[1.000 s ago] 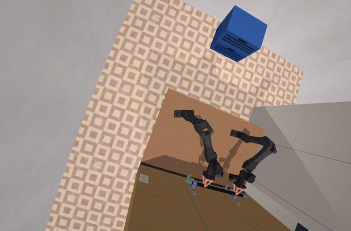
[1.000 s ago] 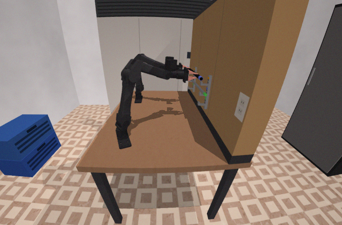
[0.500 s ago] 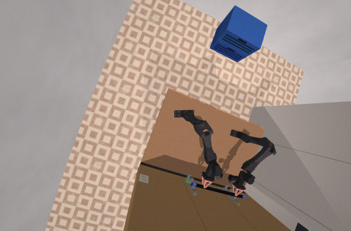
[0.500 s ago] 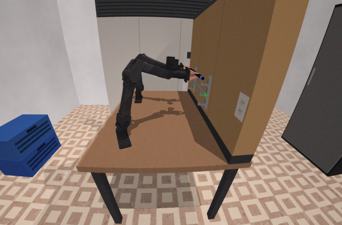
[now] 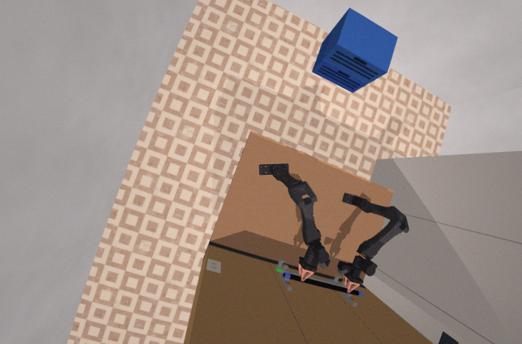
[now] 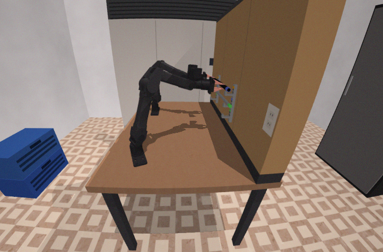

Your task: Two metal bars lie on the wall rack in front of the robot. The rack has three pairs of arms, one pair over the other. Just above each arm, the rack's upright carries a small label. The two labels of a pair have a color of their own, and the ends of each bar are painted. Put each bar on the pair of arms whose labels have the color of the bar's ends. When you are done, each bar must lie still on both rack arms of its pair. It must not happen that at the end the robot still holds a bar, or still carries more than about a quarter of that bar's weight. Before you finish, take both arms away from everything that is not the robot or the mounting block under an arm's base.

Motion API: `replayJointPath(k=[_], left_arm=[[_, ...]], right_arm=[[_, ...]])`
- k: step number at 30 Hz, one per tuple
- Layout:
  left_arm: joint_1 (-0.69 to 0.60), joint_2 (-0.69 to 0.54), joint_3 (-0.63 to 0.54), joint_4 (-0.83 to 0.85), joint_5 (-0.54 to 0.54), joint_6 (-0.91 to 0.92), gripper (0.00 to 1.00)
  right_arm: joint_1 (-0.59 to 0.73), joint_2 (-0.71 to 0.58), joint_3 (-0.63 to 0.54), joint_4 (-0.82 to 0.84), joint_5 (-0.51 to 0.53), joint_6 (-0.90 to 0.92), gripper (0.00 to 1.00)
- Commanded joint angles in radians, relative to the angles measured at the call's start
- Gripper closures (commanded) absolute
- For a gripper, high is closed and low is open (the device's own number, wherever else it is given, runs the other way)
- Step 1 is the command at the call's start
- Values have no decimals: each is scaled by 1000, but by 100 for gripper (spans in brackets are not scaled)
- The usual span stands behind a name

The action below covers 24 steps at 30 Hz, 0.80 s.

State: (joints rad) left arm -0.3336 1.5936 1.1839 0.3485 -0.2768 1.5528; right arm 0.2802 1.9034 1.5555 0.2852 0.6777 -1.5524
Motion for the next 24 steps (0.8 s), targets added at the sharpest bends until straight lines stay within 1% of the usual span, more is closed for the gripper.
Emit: replayJointPath(k=[1,11,24], left_arm=[[13,2,51,13,15,19,100],[19,35,104,-7,22,19,100],[26,73,130,5,29,19,100]], right_arm=[[-10,3,47,19,-11,-18,100],[-23,32,97,-1,-25,-18,100],[-37,65,125,3,-38,-18,100]])
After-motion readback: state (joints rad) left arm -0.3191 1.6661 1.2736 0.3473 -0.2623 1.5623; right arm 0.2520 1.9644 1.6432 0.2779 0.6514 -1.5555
